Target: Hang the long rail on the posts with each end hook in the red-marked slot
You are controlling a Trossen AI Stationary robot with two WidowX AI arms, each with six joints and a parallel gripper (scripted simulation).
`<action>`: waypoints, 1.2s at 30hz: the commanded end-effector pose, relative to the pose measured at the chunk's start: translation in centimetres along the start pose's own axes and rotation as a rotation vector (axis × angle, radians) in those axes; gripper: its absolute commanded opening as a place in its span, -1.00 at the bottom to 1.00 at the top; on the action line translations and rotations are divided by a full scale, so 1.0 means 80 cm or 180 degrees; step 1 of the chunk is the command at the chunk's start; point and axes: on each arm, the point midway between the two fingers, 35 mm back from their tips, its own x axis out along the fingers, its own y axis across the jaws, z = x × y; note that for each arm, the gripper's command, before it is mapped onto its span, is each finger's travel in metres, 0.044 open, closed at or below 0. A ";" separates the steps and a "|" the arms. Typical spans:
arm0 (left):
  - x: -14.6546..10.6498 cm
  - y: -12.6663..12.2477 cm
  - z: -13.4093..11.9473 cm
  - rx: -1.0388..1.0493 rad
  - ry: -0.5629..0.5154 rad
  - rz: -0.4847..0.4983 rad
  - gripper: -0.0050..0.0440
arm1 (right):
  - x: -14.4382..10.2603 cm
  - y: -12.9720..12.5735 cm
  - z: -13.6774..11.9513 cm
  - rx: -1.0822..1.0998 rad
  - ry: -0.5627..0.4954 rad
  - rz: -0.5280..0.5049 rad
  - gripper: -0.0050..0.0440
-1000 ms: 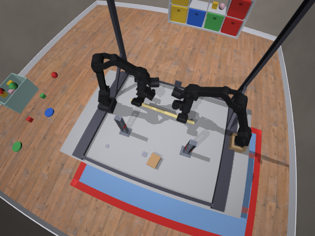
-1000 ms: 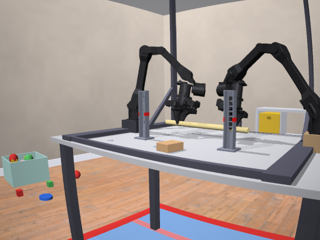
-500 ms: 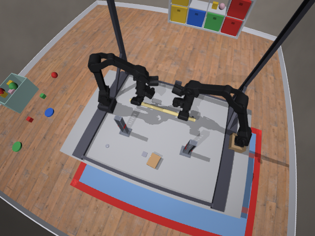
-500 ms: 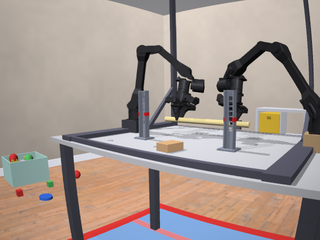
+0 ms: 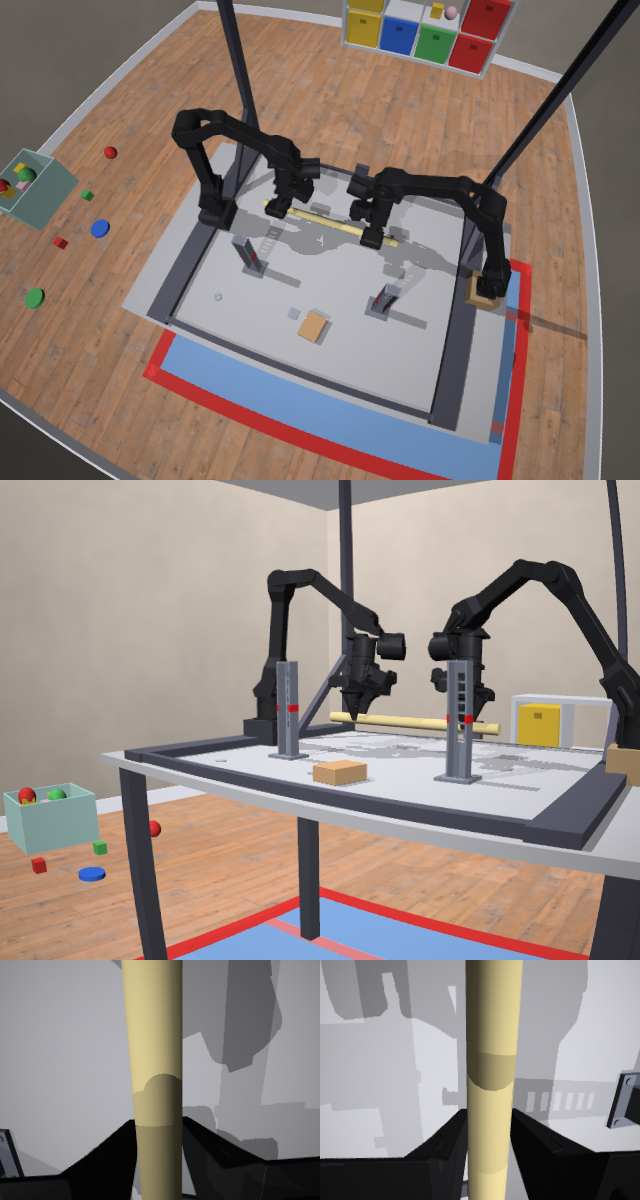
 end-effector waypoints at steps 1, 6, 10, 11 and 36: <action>-0.020 0.005 0.004 -0.0006 -0.0142 -0.0285 -1.00 | -0.006 -0.004 0.002 0.0000 -0.0067 0.0288 -1.00; -0.019 0.009 0.004 0.0002 -0.0144 -0.0667 -1.00 | -0.006 -0.009 0.002 -0.0009 -0.0065 0.0669 -1.00; -0.018 0.012 0.004 0.0009 -0.0145 -0.0973 -1.00 | -0.005 -0.013 0.003 -0.0017 -0.0063 0.0975 -1.00; -0.018 0.013 0.004 0.0010 -0.0146 -0.1049 -1.00 | -0.005 -0.014 0.003 -0.0018 -0.0064 0.1051 -1.00; -0.015 0.019 0.004 0.0023 -0.0151 -0.1670 -1.00 | -0.002 -0.021 0.003 -0.0032 -0.0065 0.1671 -1.00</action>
